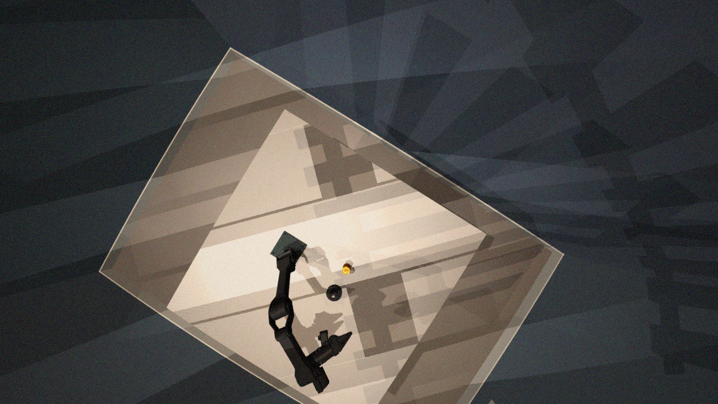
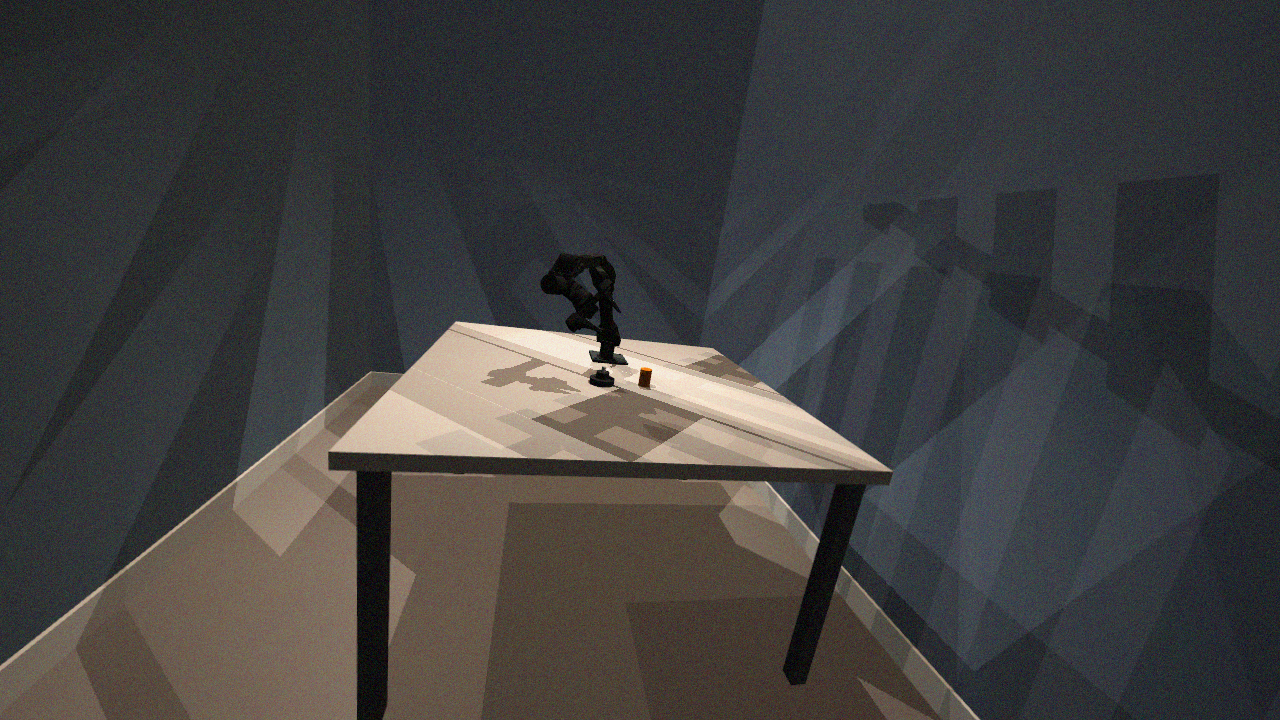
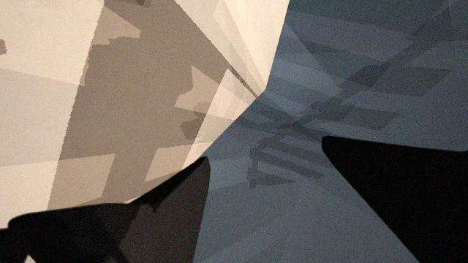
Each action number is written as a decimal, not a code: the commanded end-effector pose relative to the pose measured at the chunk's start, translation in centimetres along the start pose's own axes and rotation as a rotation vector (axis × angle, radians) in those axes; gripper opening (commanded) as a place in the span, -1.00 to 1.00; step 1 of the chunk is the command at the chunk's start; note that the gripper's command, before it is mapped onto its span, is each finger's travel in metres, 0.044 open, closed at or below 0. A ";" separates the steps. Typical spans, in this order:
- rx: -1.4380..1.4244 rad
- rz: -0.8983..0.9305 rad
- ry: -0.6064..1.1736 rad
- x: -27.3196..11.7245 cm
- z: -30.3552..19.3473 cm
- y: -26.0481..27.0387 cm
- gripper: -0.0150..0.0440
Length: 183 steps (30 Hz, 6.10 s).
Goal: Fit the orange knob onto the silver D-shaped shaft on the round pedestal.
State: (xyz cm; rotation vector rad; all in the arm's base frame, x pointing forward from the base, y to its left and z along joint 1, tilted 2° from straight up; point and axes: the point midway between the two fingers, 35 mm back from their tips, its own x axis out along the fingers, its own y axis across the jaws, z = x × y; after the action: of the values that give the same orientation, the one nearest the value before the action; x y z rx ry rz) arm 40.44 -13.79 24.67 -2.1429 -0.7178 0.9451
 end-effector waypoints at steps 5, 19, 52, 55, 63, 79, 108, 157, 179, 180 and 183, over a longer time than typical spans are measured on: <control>-0.268 0.027 -0.082 1.9 1.2 -0.7 1.00; -1.757 -0.190 -0.594 9.1 9.1 -4.2 1.00; -3.276 -1.792 -0.943 11.8 18.9 -7.8 1.00; -3.332 -2.043 -0.899 11.8 19.5 -8.0 1.00; -3.353 -2.608 -0.725 11.8 20.3 -8.3 1.00; -3.353 -2.608 -0.725 11.9 20.2 -8.4 1.00; -3.353 -2.608 -0.725 14.9 23.2 -3.6 1.00; -3.353 -2.608 -0.724 17.2 25.9 0.4 0.02; -3.354 -2.610 -0.727 14.1 21.1 -5.8 -0.49; -3.354 -2.610 -0.727 13.8 20.8 -6.2 -0.49; -3.354 -2.609 -0.727 13.0 20.2 -7.4 -0.49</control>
State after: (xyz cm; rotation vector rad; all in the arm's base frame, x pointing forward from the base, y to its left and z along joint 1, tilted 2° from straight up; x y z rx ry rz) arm 30.72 7.20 12.42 -0.9849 1.2952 1.0263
